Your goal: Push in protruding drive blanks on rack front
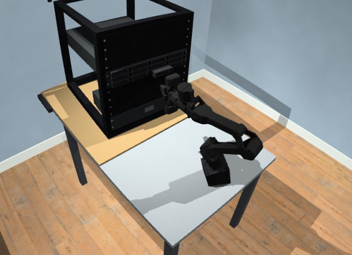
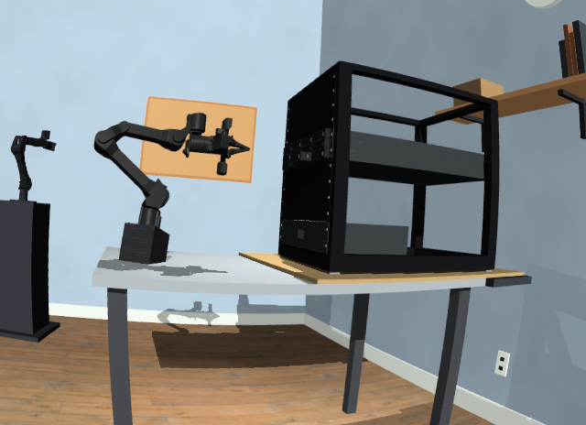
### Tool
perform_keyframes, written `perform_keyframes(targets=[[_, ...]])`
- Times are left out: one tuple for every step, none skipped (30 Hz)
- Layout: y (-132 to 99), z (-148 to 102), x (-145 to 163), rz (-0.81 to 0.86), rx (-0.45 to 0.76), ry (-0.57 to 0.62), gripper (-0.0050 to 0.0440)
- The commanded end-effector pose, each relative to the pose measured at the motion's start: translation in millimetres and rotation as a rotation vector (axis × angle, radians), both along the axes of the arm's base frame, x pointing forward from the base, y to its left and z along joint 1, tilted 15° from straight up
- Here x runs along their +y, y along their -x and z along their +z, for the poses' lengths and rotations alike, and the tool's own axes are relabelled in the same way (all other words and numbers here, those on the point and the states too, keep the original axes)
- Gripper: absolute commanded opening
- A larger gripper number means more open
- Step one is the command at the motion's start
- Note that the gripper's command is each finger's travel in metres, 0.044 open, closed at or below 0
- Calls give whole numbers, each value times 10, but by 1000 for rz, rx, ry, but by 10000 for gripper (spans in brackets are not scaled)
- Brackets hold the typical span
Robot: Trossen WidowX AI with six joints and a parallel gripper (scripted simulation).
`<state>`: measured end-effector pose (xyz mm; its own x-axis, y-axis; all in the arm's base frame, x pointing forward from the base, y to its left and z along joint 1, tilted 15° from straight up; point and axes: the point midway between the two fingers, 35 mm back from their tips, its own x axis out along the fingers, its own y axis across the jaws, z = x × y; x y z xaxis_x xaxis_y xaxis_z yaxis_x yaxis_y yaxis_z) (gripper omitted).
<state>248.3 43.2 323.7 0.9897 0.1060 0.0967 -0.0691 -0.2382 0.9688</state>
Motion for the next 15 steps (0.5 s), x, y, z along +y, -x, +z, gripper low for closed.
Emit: perform_keyframes(targets=[[-50, 149, 103, -5, -21, -4, -50], [-69, 165, 137, -5, -21, -4, -50], [-89, 181, 172, -5, -21, -4, -50], [-111, 199, 208, -5, -21, -4, -50], [-133, 217, 246, -5, -21, -4, -50], [-156, 236, 286, -5, -21, -4, -50], [-179, 254, 326, -5, -21, -4, -50], [-202, 273, 365, -5, -21, -4, -50], [-224, 291, 403, -5, -21, -4, -50], [-246, 309, 440, -5, -21, -4, -50], [-268, 326, 477, -5, -21, -4, -50], [-289, 343, 513, -5, -21, -4, -50], [-289, 343, 513, -5, -21, -4, -50], [-289, 343, 513, -5, -21, -4, -50], [-309, 360, 548, -5, -21, -4, -50]])
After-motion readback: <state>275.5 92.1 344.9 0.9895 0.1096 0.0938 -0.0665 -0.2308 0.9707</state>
